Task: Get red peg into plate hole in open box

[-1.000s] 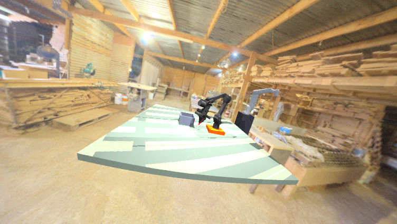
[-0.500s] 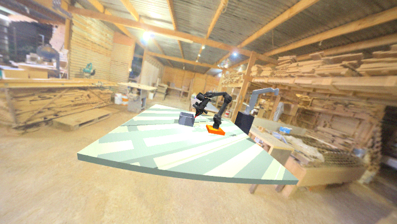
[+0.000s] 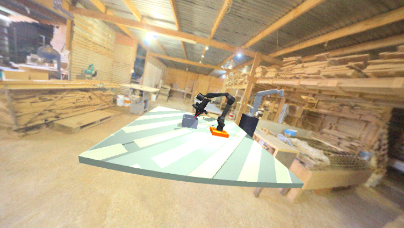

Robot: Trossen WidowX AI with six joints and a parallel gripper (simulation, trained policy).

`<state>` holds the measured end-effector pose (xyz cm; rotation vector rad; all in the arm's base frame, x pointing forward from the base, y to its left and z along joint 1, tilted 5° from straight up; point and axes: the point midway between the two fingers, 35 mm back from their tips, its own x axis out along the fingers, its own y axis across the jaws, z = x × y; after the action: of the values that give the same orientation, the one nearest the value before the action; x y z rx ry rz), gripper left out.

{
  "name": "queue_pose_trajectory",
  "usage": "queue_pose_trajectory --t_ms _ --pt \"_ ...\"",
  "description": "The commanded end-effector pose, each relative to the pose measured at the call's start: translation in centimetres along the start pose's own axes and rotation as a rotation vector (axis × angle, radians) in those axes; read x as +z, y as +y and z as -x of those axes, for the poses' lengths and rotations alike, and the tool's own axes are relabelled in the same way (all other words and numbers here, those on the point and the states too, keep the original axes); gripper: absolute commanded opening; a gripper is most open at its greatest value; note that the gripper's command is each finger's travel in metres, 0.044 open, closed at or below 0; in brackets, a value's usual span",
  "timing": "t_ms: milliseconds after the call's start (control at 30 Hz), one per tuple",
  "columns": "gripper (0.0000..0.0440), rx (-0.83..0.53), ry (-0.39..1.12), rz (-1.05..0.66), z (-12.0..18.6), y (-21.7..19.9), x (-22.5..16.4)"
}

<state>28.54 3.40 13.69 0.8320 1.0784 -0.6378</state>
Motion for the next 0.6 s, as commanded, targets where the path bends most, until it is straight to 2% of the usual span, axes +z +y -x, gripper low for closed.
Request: queue_pose_trajectory --t_ms 0,567 --pt "0.0000 -0.004 -0.019 -0.019 -0.6 0.0 1.5" --pt "0.0010 -0.024 -0.020 -0.093 -3.7 -0.3 5.6"
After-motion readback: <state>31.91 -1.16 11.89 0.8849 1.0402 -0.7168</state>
